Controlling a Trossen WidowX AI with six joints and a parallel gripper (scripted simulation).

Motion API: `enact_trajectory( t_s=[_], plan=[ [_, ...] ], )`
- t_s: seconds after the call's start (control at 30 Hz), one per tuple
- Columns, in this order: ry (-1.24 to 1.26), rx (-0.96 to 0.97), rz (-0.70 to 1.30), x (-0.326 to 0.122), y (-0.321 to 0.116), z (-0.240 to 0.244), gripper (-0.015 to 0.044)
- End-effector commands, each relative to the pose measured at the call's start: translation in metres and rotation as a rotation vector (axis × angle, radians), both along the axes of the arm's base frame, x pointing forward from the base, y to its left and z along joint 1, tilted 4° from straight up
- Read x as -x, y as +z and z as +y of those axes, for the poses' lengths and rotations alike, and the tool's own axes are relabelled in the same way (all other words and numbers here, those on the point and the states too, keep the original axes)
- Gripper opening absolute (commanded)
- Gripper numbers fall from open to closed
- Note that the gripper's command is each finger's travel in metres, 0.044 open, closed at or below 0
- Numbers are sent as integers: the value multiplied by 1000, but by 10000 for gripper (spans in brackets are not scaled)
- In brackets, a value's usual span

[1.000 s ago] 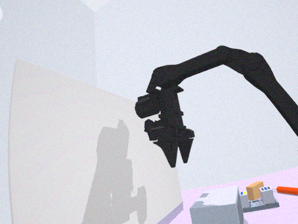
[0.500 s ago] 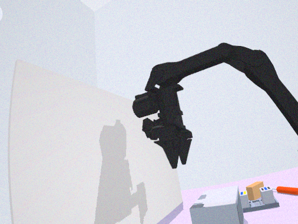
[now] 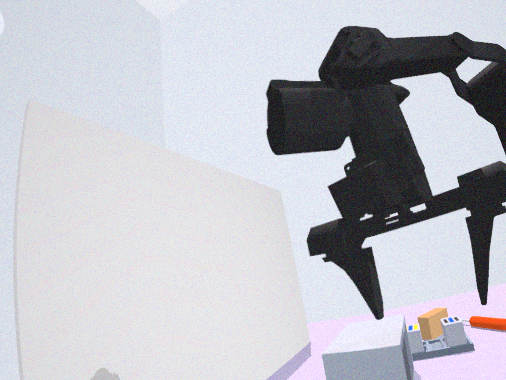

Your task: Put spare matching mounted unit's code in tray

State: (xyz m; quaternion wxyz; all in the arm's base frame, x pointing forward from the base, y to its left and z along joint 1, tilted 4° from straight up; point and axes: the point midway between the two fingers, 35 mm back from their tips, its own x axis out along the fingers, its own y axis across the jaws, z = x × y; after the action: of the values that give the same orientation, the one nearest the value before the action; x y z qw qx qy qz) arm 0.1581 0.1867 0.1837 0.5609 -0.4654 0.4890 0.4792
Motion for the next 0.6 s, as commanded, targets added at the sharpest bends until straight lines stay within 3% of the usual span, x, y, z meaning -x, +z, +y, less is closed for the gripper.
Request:
enact_trajectory(
  t_s=[0.0, 0.27, 0.43, 0.57],
  plan=[
    [296, 23, -24, 46, -19, -1, 440],
    [311, 24, -24, 48, -20, -1, 440],
    [311, 24, -25, 42, -49, 6, 309],
    [311, 24, -25, 40, -59, 8, 300]
  ],
)
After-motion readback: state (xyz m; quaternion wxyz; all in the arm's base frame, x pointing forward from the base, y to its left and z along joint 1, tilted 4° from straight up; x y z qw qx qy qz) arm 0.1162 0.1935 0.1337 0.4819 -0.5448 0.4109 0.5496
